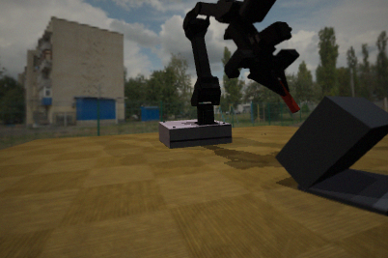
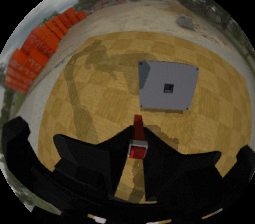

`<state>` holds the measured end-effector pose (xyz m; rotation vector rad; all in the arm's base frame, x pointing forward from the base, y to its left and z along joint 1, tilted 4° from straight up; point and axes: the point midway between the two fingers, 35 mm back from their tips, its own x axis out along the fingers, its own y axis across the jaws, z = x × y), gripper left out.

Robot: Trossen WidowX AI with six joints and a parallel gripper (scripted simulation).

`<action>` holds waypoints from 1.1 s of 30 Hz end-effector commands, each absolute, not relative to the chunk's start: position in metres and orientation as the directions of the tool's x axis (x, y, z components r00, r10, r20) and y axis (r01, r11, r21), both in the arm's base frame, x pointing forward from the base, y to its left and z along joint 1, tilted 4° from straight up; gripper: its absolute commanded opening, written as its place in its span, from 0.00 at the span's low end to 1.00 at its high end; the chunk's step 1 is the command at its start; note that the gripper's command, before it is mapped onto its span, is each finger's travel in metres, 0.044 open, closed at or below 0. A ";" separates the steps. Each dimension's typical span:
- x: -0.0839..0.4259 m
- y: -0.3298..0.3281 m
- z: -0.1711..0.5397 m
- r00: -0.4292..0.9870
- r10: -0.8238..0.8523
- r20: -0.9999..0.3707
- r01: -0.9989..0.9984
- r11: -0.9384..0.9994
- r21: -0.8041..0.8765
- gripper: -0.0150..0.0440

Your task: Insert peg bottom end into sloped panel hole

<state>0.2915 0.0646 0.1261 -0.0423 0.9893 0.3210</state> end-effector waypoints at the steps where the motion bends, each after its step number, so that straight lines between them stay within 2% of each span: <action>1: 0.292 0.061 0.127 0.525 0.254 -0.812 -0.294 0.950 0.107 0.25; 33: 0.294 0.028 0.138 0.693 0.249 -0.677 -0.317 0.948 0.024 0.25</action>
